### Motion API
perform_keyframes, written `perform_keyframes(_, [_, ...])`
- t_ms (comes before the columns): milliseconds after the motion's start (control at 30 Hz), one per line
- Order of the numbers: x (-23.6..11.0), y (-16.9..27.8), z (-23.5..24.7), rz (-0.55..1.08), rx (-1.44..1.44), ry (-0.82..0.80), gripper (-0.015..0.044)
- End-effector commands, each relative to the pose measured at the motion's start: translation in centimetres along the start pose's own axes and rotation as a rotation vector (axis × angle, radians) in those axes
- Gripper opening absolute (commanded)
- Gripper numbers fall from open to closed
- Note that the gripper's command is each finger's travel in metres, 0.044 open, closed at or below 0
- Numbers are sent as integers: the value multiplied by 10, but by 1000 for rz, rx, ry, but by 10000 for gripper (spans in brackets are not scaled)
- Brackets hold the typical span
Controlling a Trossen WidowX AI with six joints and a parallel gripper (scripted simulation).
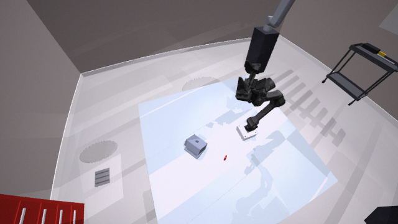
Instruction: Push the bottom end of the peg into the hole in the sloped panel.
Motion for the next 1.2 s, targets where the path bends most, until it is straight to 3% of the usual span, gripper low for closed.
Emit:
perform_keyframes(0, [0,1,1,3,0,-3,426])
perform_keyframes(600, [-14,75,91,382,17,-420,440])
perform_keyframes(1167, [-76,137,174,763,12,-865,440])
Point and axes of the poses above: the point midway between the two fingers, 35 mm back from their tips, its own x axis out along the fingers, its own z axis across the jaws, y = z × x, the point moved 9 cm from there along -x, back along the fingers, and after that the axes turned 14 degrees about x, right-handed, at the moved point
